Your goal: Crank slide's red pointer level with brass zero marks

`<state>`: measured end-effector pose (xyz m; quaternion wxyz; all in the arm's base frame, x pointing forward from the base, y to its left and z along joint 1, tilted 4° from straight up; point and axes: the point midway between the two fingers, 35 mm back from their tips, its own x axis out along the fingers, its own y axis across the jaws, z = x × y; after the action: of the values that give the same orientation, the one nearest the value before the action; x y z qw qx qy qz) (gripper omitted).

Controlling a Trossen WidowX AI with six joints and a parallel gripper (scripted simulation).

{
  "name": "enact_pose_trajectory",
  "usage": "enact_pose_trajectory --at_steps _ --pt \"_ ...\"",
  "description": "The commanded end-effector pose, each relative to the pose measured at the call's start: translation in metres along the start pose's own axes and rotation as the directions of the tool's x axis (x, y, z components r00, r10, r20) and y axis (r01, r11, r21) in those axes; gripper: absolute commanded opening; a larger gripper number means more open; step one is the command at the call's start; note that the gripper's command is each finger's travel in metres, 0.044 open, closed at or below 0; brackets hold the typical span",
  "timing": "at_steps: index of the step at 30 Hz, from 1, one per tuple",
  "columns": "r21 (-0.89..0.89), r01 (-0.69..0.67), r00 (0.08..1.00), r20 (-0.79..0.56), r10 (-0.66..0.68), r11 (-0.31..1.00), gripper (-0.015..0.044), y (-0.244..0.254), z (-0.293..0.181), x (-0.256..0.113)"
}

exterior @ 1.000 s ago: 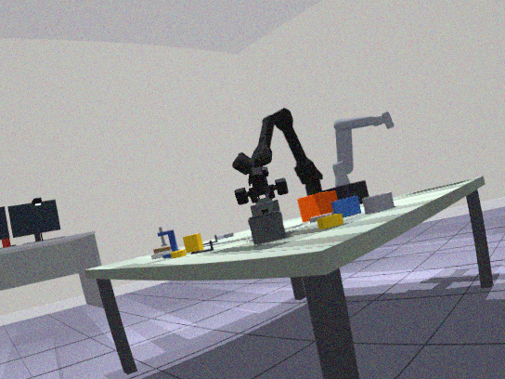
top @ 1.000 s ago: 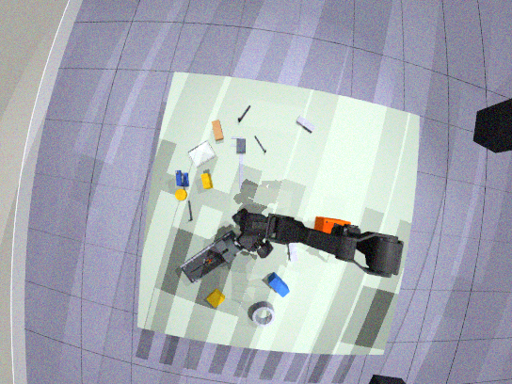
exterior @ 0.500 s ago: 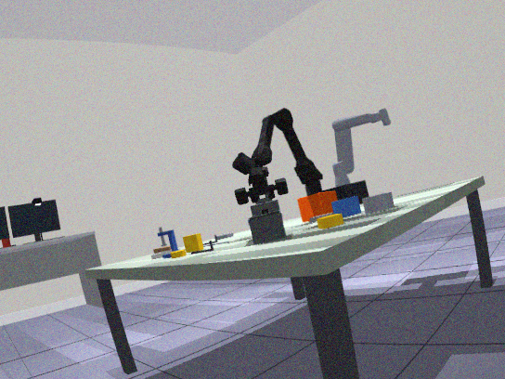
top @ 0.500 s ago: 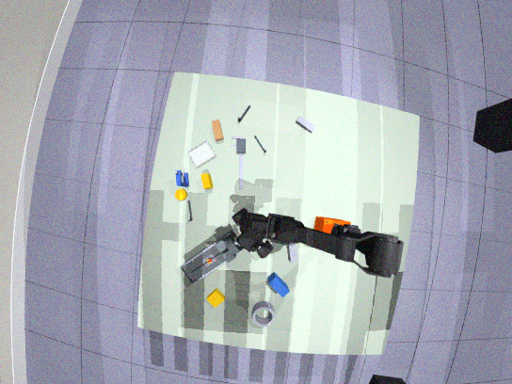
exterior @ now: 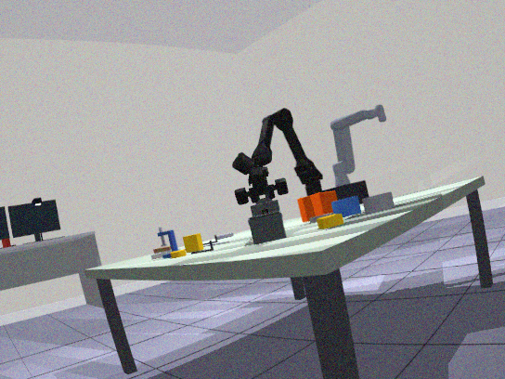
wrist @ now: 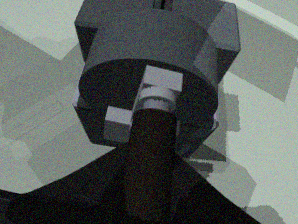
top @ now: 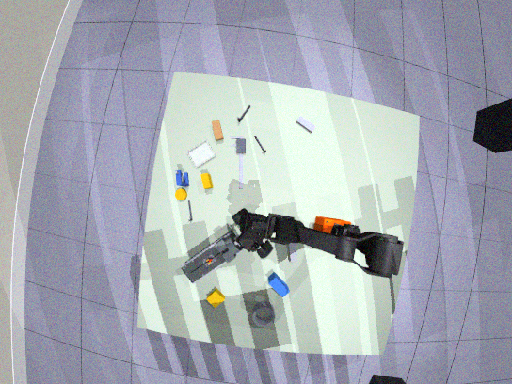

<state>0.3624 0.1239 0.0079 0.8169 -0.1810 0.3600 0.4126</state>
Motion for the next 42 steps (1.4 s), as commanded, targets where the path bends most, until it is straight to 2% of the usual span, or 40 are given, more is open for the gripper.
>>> enact_pose_trajectory --at_steps 1,16,33,42 --pt "-0.003 0.005 1.0 0.0 -0.005 1.0 0.0 -0.001 0.0 0.0" --pt "0.0 0.0 1.0 0.0 0.0 1.0 0.0 0.0 0.0 0.0" --pt "0.0 0.0 1.0 0.0 0.0 1.0 0.044 0.0 0.0 0.0" --pt "0.0 0.0 1.0 0.0 0.0 1.0 0.044 0.0 0.03 -0.029"
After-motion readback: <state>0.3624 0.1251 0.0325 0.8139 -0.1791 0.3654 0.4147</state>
